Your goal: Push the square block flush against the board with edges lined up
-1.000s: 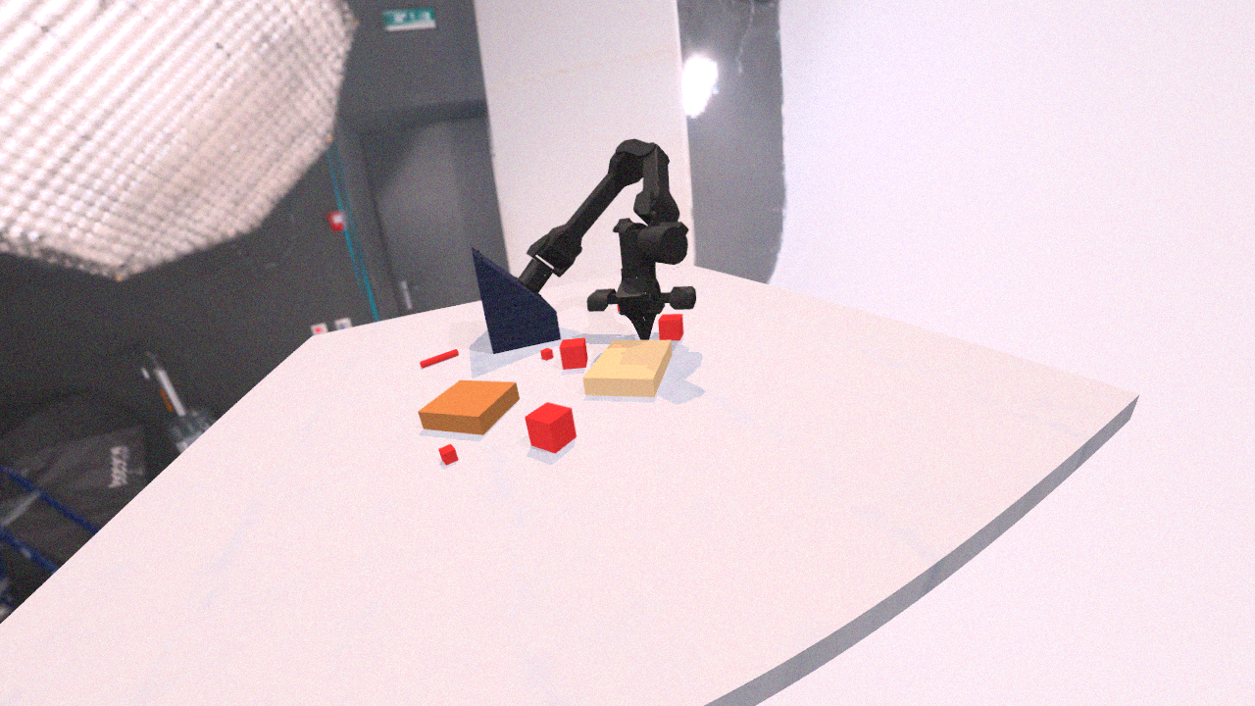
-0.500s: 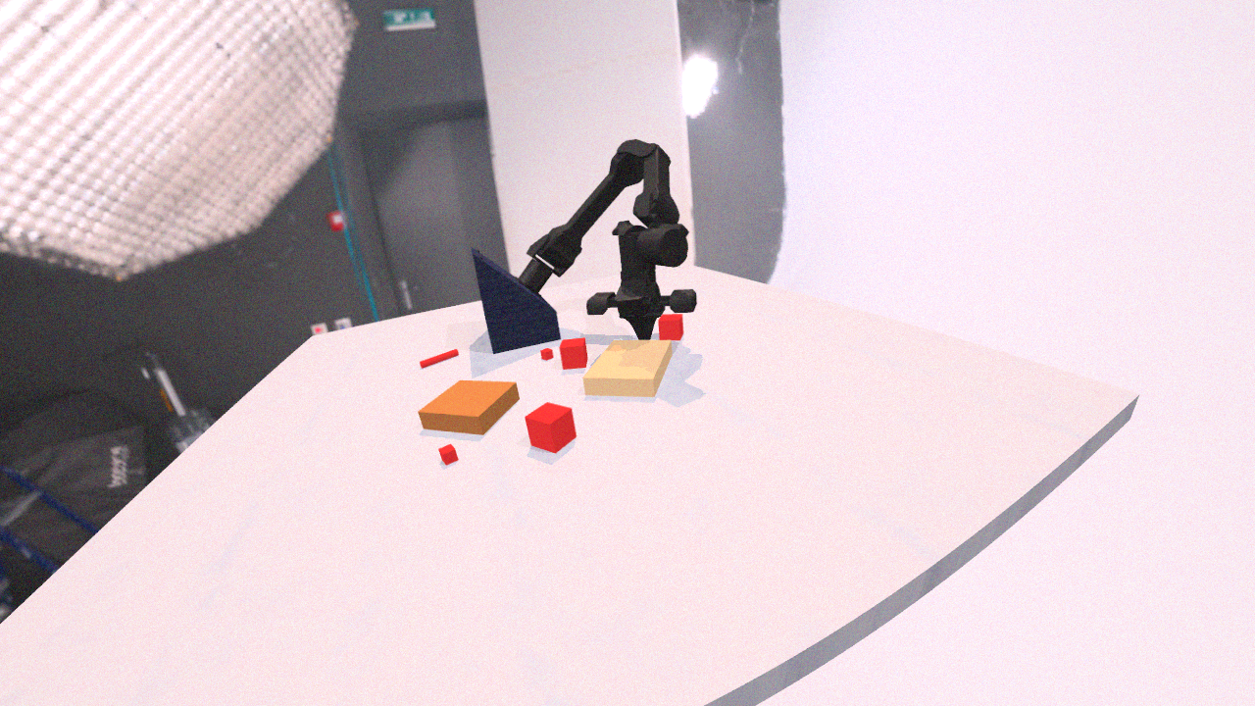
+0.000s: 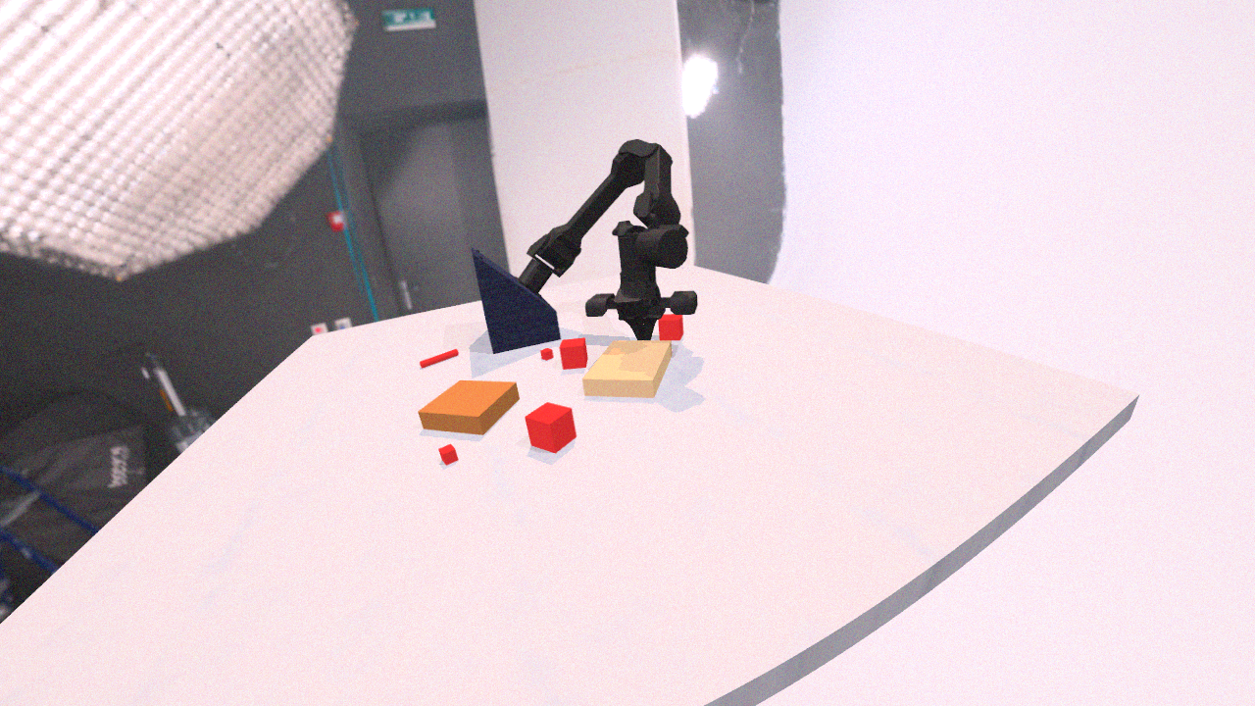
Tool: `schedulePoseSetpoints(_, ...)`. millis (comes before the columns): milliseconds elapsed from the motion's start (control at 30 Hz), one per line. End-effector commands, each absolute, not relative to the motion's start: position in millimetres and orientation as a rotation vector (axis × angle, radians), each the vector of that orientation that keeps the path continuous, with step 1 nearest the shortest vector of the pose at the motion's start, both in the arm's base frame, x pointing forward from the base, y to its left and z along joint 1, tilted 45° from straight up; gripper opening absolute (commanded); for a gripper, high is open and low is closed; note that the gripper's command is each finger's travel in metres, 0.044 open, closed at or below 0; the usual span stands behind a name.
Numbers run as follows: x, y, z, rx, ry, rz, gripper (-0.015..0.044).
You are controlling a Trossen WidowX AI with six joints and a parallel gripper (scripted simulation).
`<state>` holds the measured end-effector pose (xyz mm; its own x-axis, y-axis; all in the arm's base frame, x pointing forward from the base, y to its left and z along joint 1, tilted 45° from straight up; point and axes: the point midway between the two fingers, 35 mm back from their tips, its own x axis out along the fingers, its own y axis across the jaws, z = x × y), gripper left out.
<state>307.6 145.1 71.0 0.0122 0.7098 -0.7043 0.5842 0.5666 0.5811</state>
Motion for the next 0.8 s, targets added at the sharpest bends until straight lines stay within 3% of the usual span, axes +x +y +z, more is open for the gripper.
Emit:
schedulePoseSetpoints(0,313.6,142.7,69.8,1.092,1.657,0.14,0.0)
schedulePoseSetpoints(767,332.9,134.0,61.9,1.091,1.657,0.139,0.0)
